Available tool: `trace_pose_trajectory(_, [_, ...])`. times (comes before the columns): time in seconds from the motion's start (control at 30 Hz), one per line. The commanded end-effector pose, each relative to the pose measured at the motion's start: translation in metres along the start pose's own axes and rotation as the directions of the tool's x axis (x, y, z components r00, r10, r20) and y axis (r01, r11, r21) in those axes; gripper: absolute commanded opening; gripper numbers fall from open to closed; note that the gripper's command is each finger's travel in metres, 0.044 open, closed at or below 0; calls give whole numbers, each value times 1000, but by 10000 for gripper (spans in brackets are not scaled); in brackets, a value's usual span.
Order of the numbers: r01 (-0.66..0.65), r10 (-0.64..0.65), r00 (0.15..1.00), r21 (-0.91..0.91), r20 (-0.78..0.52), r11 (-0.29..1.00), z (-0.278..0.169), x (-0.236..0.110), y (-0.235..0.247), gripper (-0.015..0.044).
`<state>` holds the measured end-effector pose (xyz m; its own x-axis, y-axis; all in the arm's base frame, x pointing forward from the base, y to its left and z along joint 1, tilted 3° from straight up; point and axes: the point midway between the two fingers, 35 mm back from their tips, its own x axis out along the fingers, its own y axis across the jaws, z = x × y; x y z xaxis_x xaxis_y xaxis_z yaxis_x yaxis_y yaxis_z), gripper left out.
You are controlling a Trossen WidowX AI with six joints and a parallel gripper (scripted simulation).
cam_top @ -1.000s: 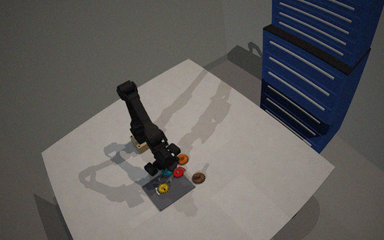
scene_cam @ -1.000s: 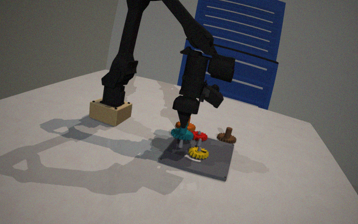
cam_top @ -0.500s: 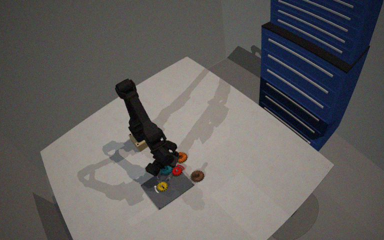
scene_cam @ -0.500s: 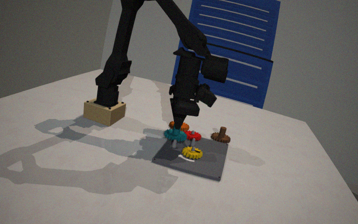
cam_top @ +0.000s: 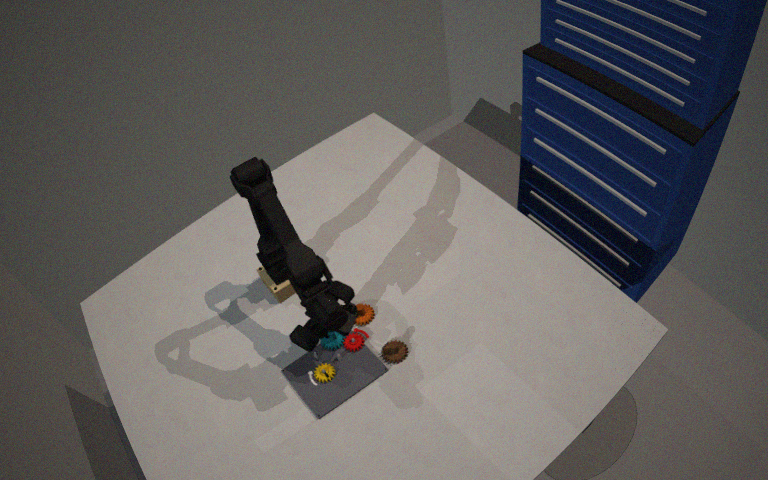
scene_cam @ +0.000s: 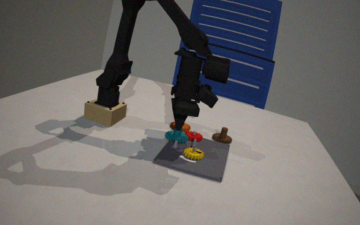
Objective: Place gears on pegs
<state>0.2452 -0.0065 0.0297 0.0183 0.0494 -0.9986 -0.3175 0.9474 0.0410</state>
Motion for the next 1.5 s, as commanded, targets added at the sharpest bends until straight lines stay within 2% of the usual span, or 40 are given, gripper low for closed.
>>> trace_pose_trajectory(0.0, [3,-3,1000,36,5,999,2,-9,-1,140])
trace_pose_trajectory(0.2, [3,-3,1000,64,5,998,1,-46,0,140])
trace_pose_trajectory(0.3, [3,-3,1000,65,5,998,1,-47,0,140])
trace_pose_trajectory(0.4, [2,-3,1000,56,8,998,8,-40,15,219])
trace_pose_trajectory(0.67, [-6,5,1000,74,7,997,22,-39,100,429])
trace_pose_trajectory(0.7, [-6,5,1000,75,7,997,22,-39,102,440])
trace_pose_trajectory(1.47, [-6,5,1000,75,6,997,22,2,101,440])
